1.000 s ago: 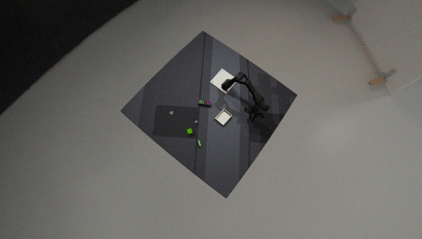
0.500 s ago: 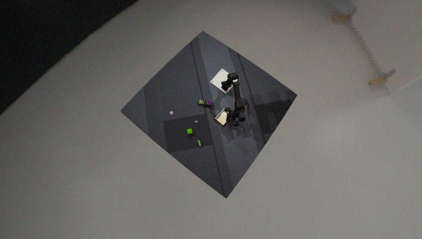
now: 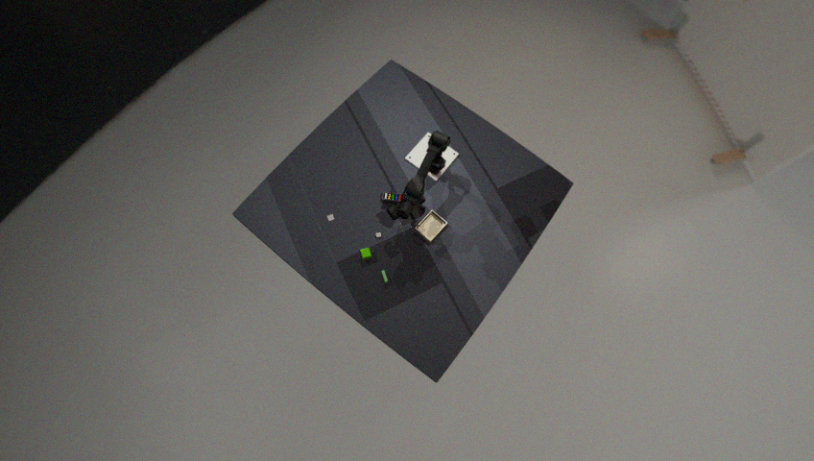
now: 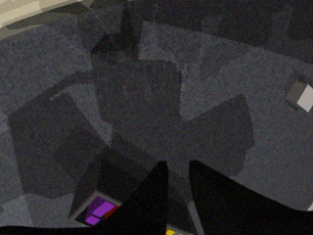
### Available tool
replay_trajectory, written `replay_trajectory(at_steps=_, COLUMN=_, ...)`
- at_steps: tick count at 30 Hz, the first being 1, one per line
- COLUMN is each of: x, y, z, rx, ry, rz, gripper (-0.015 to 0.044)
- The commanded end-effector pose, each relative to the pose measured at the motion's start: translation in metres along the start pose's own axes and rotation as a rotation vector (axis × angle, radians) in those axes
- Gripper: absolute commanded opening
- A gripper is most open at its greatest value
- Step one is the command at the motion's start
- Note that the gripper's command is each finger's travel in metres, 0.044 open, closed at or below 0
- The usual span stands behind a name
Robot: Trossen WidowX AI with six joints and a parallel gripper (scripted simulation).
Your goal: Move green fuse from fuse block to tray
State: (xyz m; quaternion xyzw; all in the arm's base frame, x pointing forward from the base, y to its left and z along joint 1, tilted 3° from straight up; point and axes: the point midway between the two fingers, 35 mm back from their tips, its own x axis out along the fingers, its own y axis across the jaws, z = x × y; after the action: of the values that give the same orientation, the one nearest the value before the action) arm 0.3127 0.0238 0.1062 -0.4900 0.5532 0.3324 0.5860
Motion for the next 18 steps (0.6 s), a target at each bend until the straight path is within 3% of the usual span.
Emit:
replay_trajectory(at_steps=1, x=0.001, y=0.002, z=-0.039, rx=0.289, ry=-0.026, rz=0.08, gripper=0.0062)
replay_trajectory(at_steps=7, x=-0.002, y=0.009, z=-0.093, rx=0.731, ry=-0.064, rz=0.184, gripper=0.0062)
replay_trajectory(at_steps=18, x=0.002, y=0.009, z=-0.098, rx=0.745, ry=-0.065, rz=0.187, gripper=0.0062)
